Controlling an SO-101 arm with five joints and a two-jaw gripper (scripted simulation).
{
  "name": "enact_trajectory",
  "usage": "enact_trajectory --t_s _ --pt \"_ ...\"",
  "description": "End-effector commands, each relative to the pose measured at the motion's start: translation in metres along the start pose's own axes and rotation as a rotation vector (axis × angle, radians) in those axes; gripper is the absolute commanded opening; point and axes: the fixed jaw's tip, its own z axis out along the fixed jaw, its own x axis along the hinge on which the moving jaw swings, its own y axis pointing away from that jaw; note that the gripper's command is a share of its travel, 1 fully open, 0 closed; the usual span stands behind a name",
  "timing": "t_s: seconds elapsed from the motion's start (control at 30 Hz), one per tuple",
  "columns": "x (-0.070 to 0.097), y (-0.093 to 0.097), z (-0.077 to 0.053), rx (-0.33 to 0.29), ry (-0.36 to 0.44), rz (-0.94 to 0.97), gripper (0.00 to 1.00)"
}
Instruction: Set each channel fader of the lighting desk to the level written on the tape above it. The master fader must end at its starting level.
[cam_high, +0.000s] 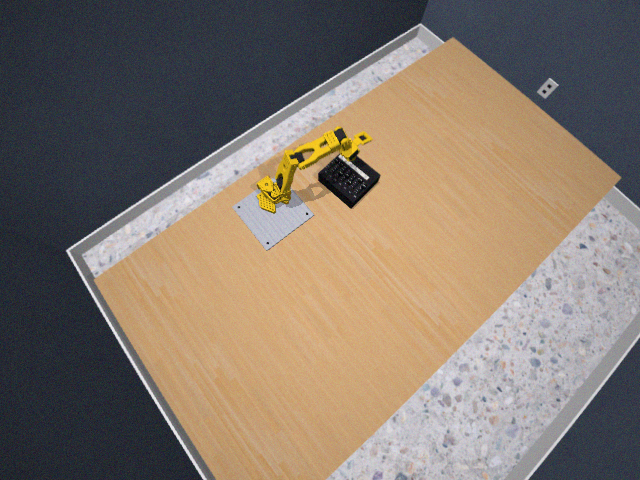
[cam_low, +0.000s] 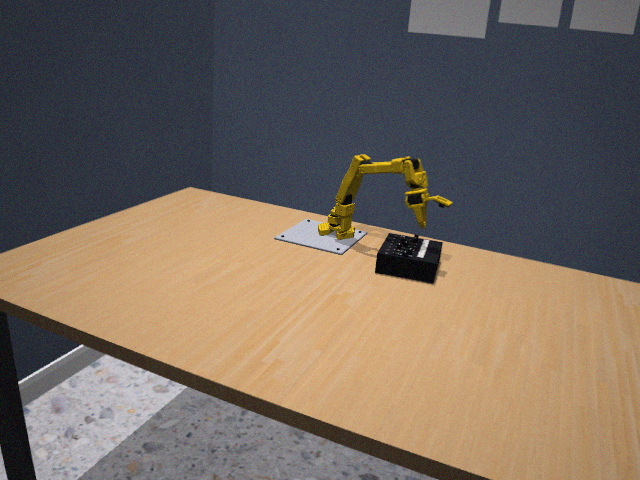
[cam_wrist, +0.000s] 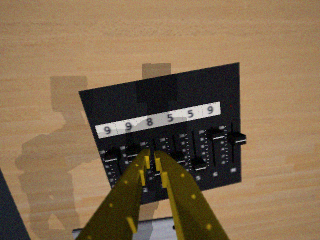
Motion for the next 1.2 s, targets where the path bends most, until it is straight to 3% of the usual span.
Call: enact_trajectory --t_s 0.0,1.17 --pt "0.0010 -0.0022 0.0038 -0.014 0.066 0.028 0.00" --pt "0.0010 -0.0024 0.0050 -0.014 0.076 0.077 0.00"
